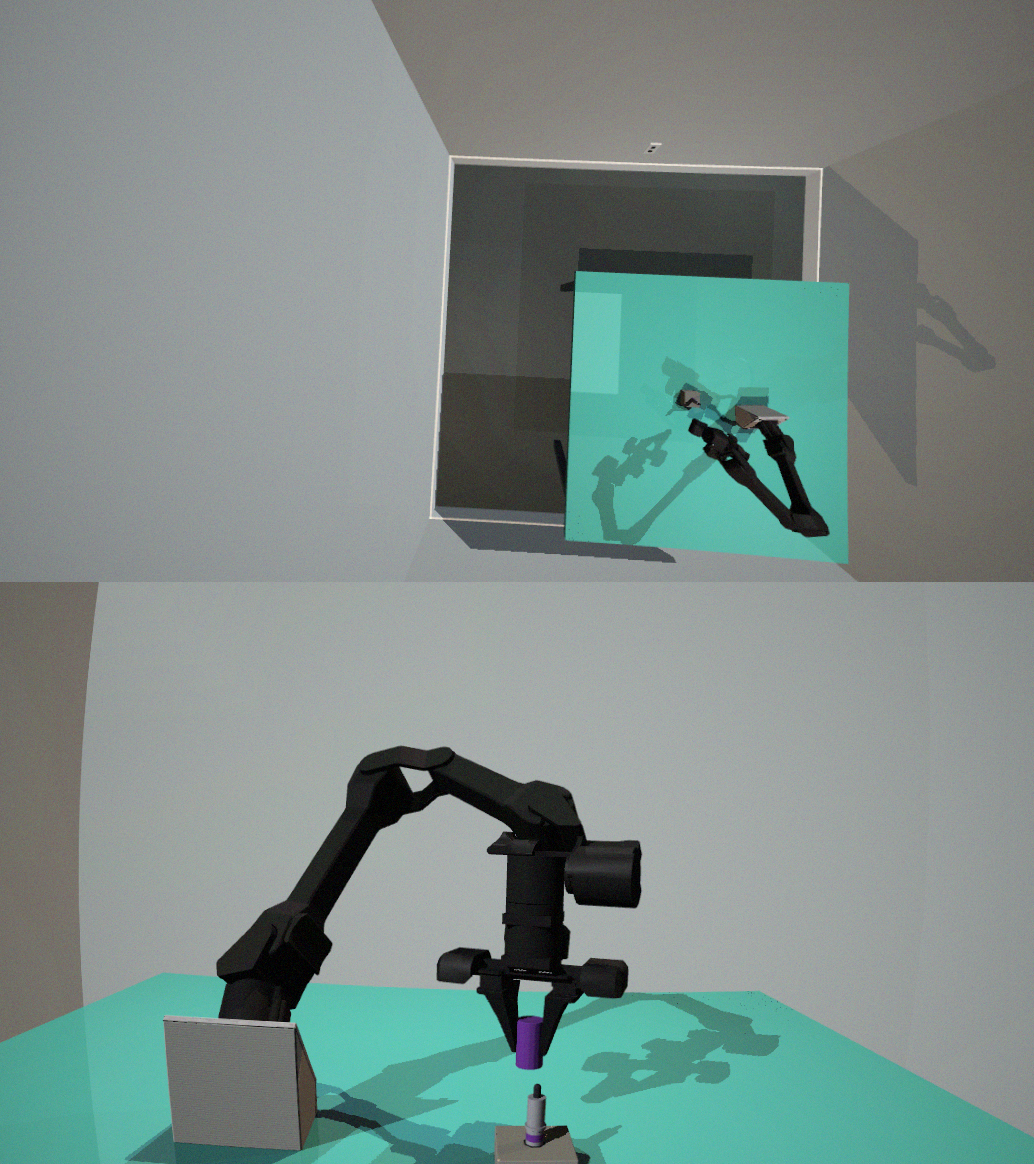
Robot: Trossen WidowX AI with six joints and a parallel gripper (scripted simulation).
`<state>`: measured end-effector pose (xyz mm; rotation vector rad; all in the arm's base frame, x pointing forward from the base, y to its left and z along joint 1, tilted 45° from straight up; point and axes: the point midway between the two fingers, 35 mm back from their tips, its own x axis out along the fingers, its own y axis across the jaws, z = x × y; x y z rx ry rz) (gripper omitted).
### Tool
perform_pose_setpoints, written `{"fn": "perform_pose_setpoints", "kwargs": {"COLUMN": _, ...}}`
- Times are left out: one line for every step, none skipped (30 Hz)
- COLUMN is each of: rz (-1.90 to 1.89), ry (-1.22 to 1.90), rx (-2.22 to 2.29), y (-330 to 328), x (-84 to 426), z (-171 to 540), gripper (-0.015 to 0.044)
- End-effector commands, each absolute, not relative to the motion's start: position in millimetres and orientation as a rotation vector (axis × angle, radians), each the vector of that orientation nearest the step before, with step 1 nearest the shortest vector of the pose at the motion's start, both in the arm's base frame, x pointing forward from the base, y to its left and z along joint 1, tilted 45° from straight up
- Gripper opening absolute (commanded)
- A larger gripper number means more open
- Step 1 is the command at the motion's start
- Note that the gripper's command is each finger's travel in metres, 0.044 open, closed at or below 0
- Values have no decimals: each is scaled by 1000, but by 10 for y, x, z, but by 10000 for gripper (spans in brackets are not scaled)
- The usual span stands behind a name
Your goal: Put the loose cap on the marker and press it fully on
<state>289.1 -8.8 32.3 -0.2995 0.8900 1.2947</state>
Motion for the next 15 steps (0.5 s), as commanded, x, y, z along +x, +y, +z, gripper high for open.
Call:
{"fn": "perform_pose_setpoints", "kwargs": {"rz": 1297, "ry": 894, "rx": -307, "y": -251, "x": 2906, "z": 252, "gripper": 0}}
{"fn": "perform_pose_setpoints", "kwargs": {"rz": 1297, "ry": 894, "rx": -308, "y": -288, "x": 2909, "z": 237, "gripper": 0}}
{"fn": "perform_pose_setpoints", "kwargs": {"rz": 1297, "ry": 894, "rx": -308, "y": -326, "x": 2910, "z": 221, "gripper": 0}}
{"fn": "perform_pose_setpoints", "kwargs": {"rz": 1297, "ry": 895, "rx": -308, "y": -363, "x": 2912, "z": 206, "gripper": 0}}
{"fn": "perform_pose_setpoints", "kwargs": {"rz": 1297, "ry": 895, "rx": -309, "y": -400, "x": 2912, "z": 190, "gripper": 0}}
{"fn": "perform_pose_setpoints", "kwargs": {"rz": 1297, "ry": 895, "rx": -309, "y": -437, "x": 2912, "z": 175, "gripper": 0}}
{"fn": "perform_pose_setpoints", "kwargs": {"rz": 1297, "ry": 895, "rx": -309, "y": -474, "x": 2912, "z": 159, "gripper": 0}}
{"fn": "perform_pose_setpoints", "kwargs": {"rz": 1297, "ry": 895, "rx": -309, "y": -511, "x": 2911, "z": 143, "gripper": 0}}
{"fn": "perform_pose_setpoints", "kwargs": {"rz": 1297, "ry": 895, "rx": -309, "y": -548, "x": 2909, "z": 127, "gripper": 0}}
{"fn": "perform_pose_setpoints", "kwargs": {"rz": 1297, "ry": 895, "rx": -309, "y": -585, "x": 2906, "z": 111, "gripper": 0}}
{"fn": "perform_pose_setpoints", "kwargs": {"rz": 1297, "ry": 895, "rx": -309, "y": -622, "x": 2903, "z": 95, "gripper": 0}}
{"fn": "perform_pose_setpoints", "kwargs": {"rz": 1298, "ry": 895, "rx": -308, "y": -659, "x": 2900, "z": 78, "gripper": 0}}
{"fn": "perform_pose_setpoints", "kwargs": {"rz": 1298, "ry": 895, "rx": -308, "y": -696, "x": 2896, "z": 62, "gripper": 0}}
{"fn": "perform_pose_setpoints", "kwargs": {"rz": 1299, "ry": 894, "rx": -308, "y": -732, "x": 2891, "z": 46, "gripper": 0}}
{"fn": "perform_pose_setpoints", "kwargs": {"rz": 1299, "ry": 894, "rx": -308, "y": -769, "x": 2886, "z": 29, "gripper": 0}}
